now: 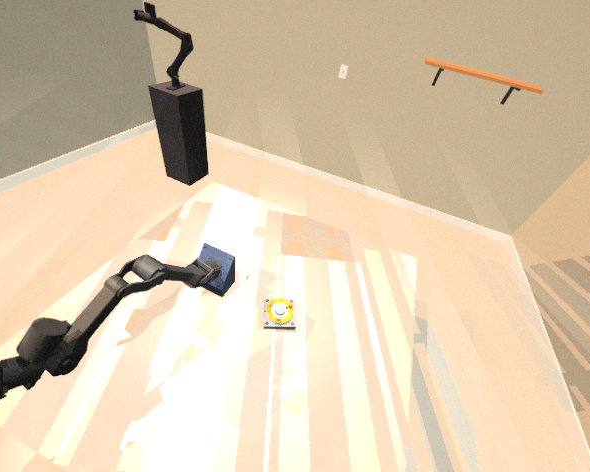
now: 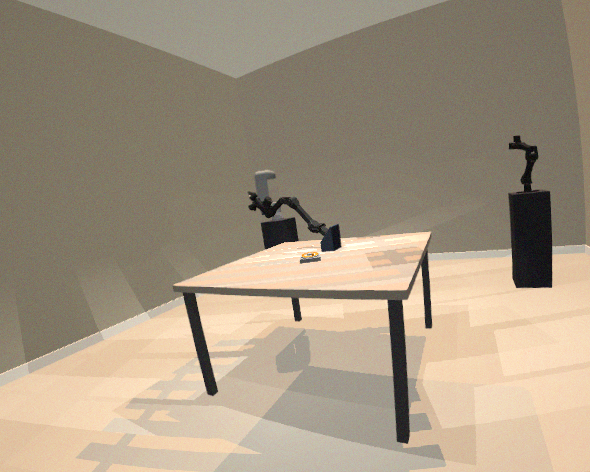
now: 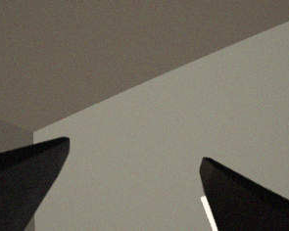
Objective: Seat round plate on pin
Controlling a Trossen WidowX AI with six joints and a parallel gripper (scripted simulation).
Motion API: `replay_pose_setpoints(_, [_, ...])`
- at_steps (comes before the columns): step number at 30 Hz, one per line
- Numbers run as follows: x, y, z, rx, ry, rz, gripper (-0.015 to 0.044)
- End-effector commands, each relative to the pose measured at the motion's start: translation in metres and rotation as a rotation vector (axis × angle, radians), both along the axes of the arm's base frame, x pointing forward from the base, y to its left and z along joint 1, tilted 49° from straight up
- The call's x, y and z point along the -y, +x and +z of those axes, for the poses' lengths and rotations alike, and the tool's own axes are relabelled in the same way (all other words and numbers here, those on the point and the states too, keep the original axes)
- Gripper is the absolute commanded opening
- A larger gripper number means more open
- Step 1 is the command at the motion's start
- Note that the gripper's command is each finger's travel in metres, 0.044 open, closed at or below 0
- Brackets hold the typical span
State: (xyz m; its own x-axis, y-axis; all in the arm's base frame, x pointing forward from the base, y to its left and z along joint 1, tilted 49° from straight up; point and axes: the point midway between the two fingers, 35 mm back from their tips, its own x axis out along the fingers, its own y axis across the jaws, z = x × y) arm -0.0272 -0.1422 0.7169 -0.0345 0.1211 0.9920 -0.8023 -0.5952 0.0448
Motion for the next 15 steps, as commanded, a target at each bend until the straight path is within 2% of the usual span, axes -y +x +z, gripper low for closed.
replay_pose_setpoints(1, [0.004,0.001,0.000,0.001,0.011,0.016,0.0374])
replay_pose_setpoints(8, [0.119,0.048,-0.022,0.054,0.370,0.520,0.0190])
replay_pose_setpoints(11, [0.129,0.070,-0.028,0.047,0.425,0.601,0.0111])
replay_pose_setpoints(15, [0.172,0.112,-0.053,0.093,0.593,0.840,0.0006])
